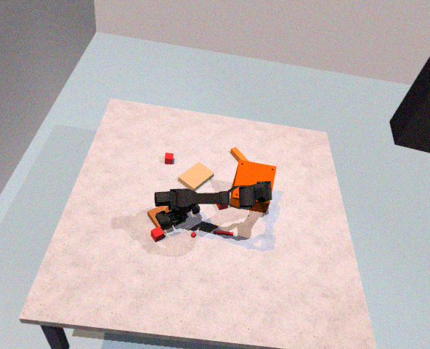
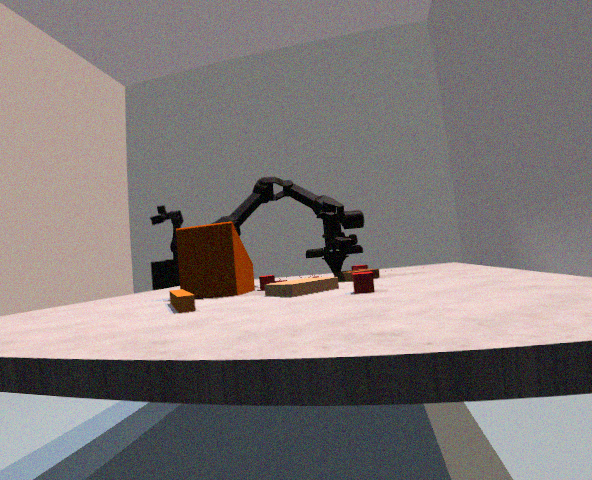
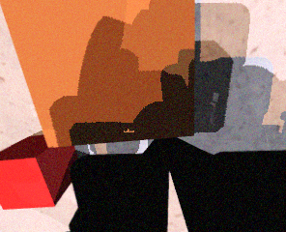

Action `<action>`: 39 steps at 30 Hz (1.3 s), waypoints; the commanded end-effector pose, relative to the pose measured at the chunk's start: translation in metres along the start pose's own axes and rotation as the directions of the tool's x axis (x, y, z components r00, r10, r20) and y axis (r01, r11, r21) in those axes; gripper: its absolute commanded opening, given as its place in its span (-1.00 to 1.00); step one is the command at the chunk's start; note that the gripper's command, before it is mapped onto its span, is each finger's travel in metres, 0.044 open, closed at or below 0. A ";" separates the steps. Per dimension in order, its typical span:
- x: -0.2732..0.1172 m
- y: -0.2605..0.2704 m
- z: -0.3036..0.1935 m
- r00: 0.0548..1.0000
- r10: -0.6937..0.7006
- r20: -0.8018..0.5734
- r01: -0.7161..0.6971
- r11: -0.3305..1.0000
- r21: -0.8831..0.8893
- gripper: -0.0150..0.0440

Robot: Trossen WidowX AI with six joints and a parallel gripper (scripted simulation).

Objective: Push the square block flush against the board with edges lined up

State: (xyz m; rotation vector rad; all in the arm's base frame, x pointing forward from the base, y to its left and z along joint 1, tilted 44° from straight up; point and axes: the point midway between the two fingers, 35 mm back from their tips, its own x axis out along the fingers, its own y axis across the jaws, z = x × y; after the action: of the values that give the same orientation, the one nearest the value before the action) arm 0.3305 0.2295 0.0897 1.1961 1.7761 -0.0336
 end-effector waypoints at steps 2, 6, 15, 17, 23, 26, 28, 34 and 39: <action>0.002 -0.002 0.008 1.000 -0.007 0.002 0.007 1.000 0.006 -0.49; 0.002 -0.001 0.012 1.000 -0.007 0.002 0.007 1.000 0.005 -0.49; 0.002 0.000 0.019 1.000 -0.007 0.003 0.007 1.000 0.005 -0.49; 0.002 0.000 0.021 1.000 -0.007 0.003 0.007 1.000 0.005 -0.49; 0.002 0.001 0.025 1.000 -0.007 0.003 0.007 1.000 0.005 -0.49; 0.002 0.001 0.028 1.000 -0.007 0.003 0.007 1.000 0.005 -0.49; 0.002 0.002 0.029 1.000 -0.007 0.003 0.007 1.000 0.005 -0.49; 0.002 0.002 0.028 1.000 -0.007 0.003 0.007 1.000 0.005 -0.49; 0.002 0.003 0.021 1.000 -0.007 0.003 0.007 1.000 0.005 -0.49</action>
State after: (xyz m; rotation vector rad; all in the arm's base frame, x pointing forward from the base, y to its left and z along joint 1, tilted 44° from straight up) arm 0.3495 0.2200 0.0758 1.1931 1.7806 -0.0397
